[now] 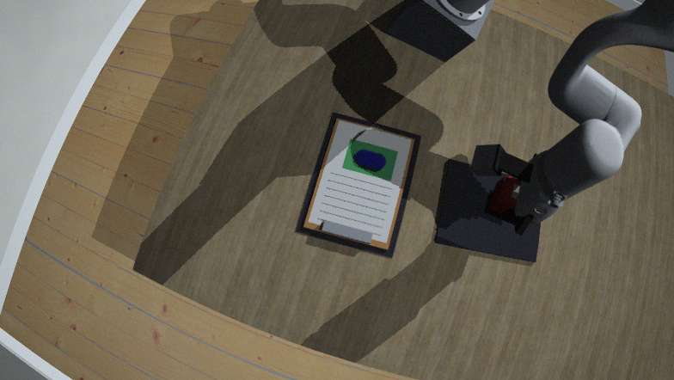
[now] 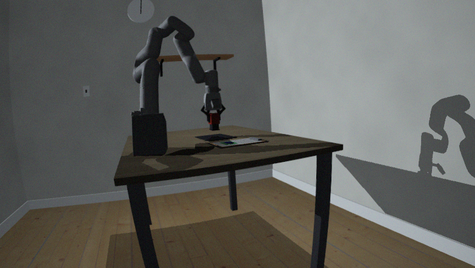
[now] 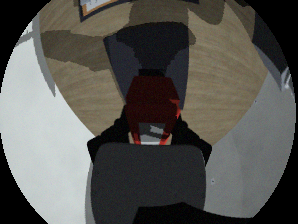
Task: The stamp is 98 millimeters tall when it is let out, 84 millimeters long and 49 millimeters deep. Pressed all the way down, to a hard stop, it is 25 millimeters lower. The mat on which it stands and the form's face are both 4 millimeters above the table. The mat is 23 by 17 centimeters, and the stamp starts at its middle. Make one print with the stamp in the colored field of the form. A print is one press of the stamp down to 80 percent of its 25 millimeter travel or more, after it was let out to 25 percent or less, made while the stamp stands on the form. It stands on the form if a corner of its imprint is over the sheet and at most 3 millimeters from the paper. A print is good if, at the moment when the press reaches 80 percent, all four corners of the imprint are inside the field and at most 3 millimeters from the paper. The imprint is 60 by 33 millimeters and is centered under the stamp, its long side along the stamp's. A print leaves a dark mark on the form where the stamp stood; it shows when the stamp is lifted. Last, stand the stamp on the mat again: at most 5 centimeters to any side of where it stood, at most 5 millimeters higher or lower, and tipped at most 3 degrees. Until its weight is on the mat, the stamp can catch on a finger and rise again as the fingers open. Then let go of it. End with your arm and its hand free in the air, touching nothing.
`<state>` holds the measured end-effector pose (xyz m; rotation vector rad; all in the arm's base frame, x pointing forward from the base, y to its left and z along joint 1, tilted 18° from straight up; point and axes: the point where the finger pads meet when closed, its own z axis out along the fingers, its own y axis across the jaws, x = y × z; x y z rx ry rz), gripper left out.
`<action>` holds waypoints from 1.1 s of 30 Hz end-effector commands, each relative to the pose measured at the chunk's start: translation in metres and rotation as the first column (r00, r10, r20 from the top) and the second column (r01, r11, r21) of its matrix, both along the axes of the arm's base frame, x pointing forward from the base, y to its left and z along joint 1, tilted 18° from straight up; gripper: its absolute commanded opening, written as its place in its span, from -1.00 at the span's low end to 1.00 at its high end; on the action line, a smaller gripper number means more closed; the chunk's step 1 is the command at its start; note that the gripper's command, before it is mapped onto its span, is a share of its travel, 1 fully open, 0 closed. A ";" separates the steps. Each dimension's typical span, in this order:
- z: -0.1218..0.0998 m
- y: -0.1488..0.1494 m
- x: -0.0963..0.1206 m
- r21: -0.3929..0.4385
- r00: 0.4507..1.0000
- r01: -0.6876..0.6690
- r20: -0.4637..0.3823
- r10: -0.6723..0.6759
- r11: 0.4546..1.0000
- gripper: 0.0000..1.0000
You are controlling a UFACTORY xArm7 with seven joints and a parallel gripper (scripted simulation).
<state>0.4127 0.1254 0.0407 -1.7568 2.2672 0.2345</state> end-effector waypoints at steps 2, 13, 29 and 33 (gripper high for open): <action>0.000 -0.003 0.000 0.000 1.000 0.001 0.003 -0.001 1.000 -0.35; -0.001 -0.004 -0.001 0.000 1.000 0.001 0.003 -0.001 1.000 -0.35; -0.017 0.000 0.001 0.000 1.000 0.001 0.003 -0.001 1.000 -0.35; -0.026 0.003 0.002 0.000 1.000 0.001 0.003 -0.001 1.000 -0.35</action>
